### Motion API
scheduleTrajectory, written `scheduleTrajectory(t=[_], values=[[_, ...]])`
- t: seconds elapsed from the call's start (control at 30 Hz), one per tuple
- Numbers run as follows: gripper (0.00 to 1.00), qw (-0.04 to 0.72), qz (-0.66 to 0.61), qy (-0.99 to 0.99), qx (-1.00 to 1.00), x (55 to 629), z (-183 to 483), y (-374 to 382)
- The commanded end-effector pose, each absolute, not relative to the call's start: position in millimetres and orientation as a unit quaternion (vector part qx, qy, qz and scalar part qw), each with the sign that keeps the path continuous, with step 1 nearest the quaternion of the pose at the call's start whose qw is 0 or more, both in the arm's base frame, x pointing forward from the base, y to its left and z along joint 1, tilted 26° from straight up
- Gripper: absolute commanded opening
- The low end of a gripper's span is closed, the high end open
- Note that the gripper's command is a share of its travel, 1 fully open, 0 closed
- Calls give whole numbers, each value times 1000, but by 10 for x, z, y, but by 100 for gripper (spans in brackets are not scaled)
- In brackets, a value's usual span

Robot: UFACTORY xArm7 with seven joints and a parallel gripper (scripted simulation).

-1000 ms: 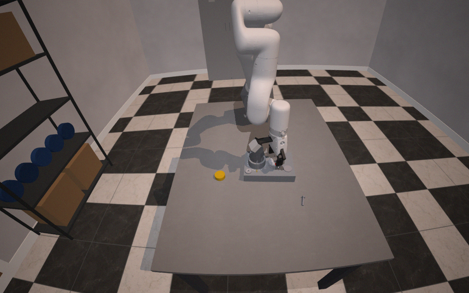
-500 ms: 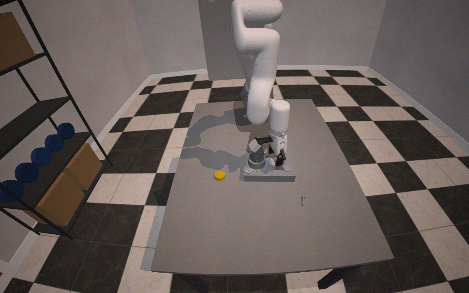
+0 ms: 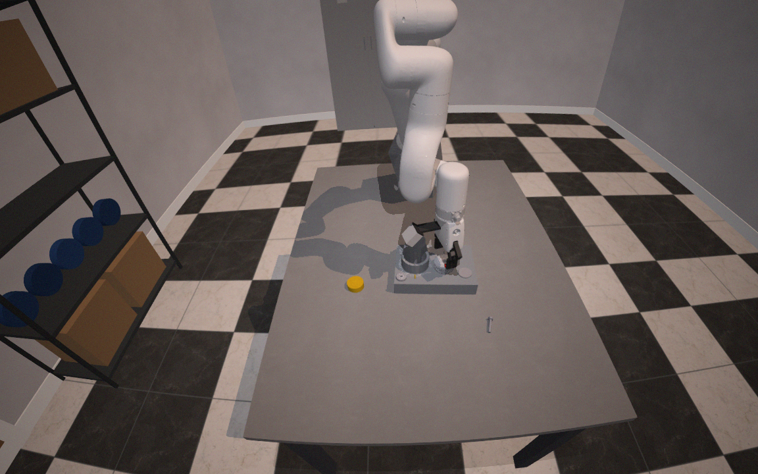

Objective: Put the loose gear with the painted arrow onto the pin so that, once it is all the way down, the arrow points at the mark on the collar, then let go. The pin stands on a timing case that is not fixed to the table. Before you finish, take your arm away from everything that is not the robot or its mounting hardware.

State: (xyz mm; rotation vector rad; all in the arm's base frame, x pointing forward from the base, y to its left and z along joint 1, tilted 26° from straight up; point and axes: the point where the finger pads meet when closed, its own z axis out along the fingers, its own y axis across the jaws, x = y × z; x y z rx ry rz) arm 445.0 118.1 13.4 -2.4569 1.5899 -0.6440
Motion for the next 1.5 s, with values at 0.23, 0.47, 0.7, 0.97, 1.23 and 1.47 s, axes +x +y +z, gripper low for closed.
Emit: scheduleTrajectory(t=[0.23,0.47,0.7,0.97,1.23,1.47], values=[[93,74,-215,529,-818,4485,79,1180],[93,74,-215,529,-818,4515,15,1173],[93,74,-215,529,-818,4551,-61,1164],[93,74,-215,529,-818,4576,-111,1158],[93,74,-215,529,-818,4597,-155,1153],[93,74,-215,529,-818,4605,-171,1151]])
